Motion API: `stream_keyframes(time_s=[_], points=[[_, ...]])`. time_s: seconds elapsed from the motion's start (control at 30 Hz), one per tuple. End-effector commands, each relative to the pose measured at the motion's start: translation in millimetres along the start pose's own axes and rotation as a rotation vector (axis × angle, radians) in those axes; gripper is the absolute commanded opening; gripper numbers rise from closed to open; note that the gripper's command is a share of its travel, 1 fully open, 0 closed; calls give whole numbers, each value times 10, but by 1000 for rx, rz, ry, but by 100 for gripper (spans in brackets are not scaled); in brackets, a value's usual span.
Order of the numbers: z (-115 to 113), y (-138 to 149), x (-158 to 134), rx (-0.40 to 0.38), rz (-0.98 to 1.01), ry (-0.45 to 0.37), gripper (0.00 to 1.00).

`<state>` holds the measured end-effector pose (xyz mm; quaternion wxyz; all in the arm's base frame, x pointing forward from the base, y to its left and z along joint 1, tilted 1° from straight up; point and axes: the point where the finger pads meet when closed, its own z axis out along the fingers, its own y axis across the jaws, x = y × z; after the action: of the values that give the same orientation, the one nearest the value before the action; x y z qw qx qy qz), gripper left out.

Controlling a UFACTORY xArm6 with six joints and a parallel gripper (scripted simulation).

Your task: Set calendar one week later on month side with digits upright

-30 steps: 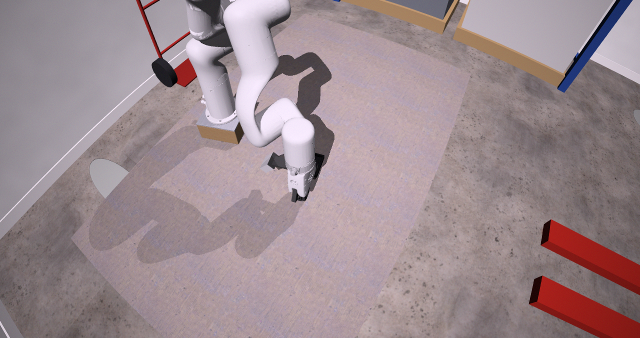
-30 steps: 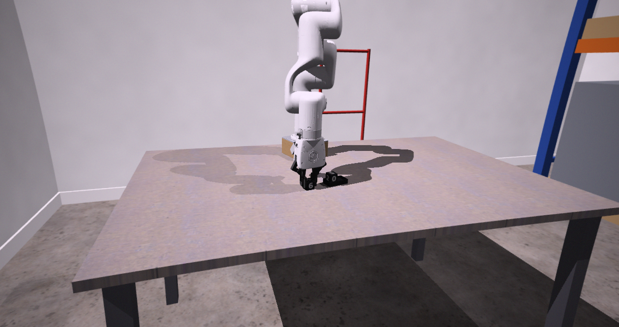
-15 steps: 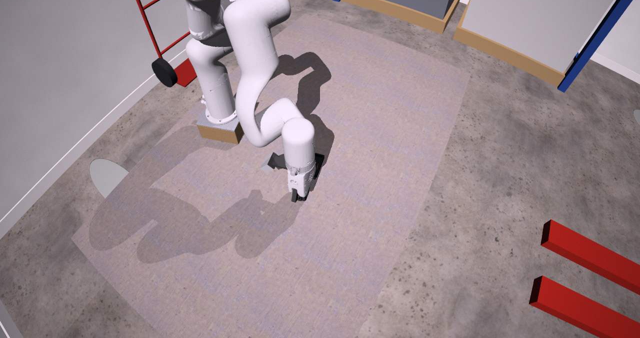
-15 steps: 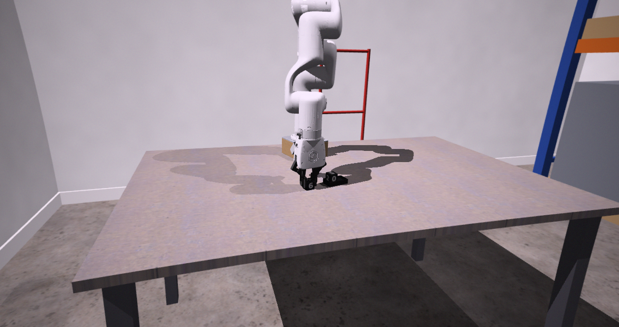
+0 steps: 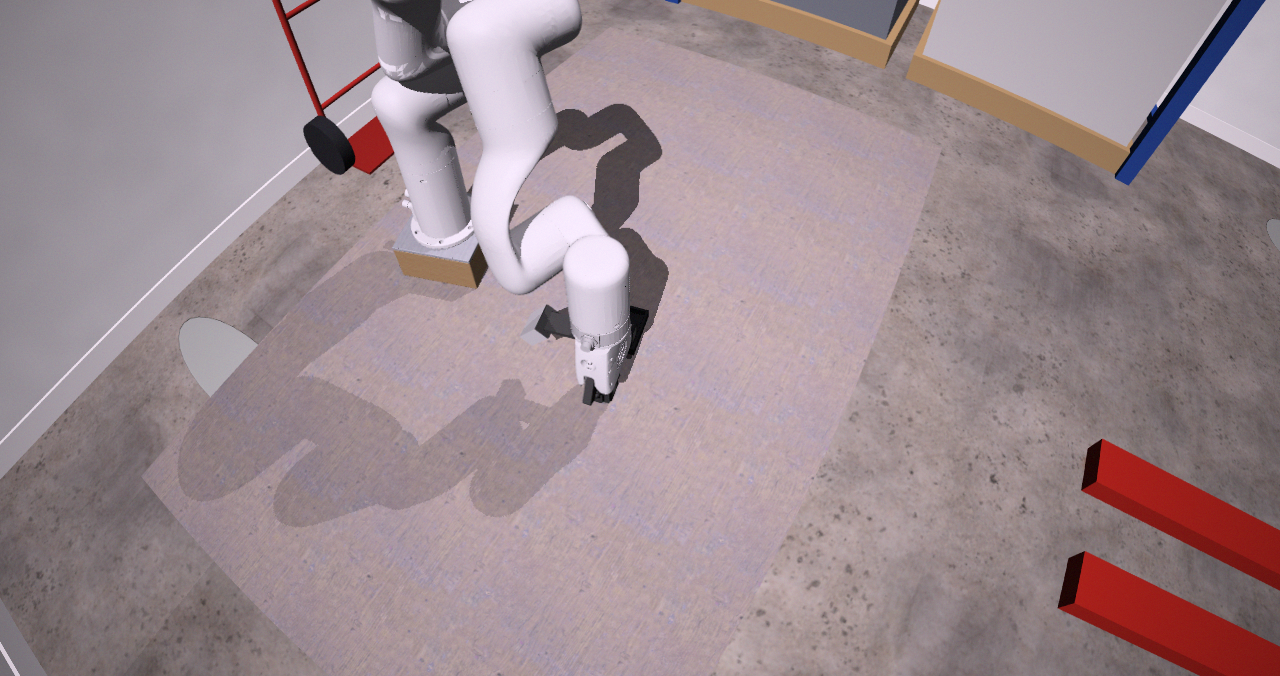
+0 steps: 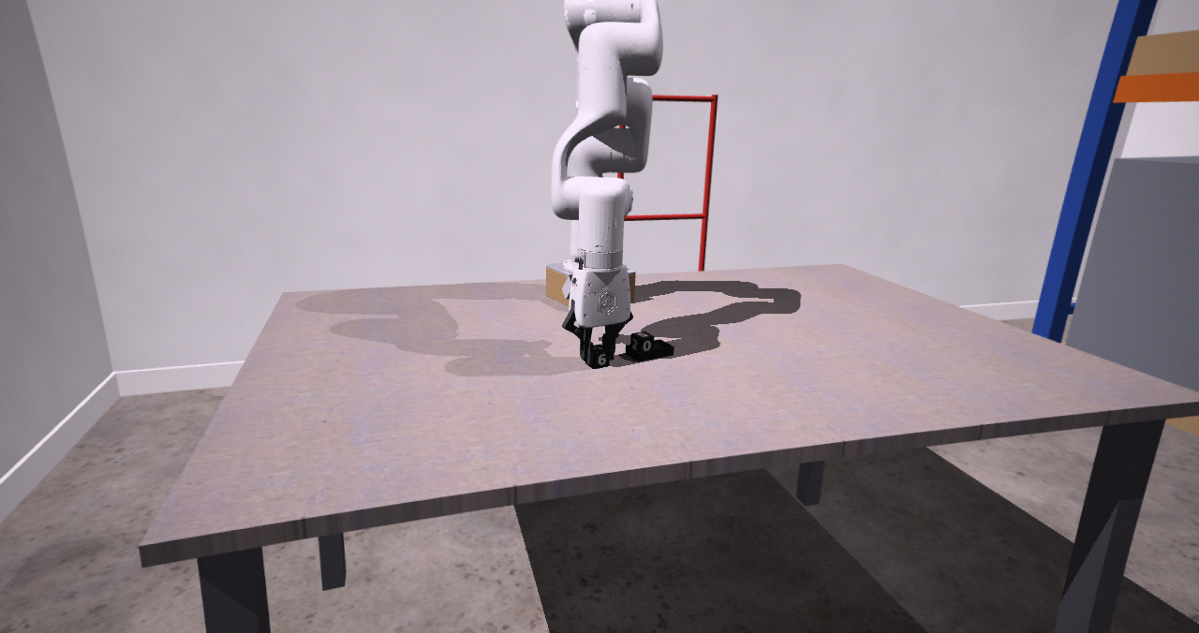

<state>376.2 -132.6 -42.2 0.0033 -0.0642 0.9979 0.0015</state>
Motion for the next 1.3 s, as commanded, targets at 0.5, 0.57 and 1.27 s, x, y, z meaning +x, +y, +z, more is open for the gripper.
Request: stream_keyframes(time_s=[0.5,0.57,1.27], points=[[-10,-6,-13,2,0,-3,49],[-12,-6,-13,2,0,-3,49],[-667,-5,-11,2,0,-3,49]])
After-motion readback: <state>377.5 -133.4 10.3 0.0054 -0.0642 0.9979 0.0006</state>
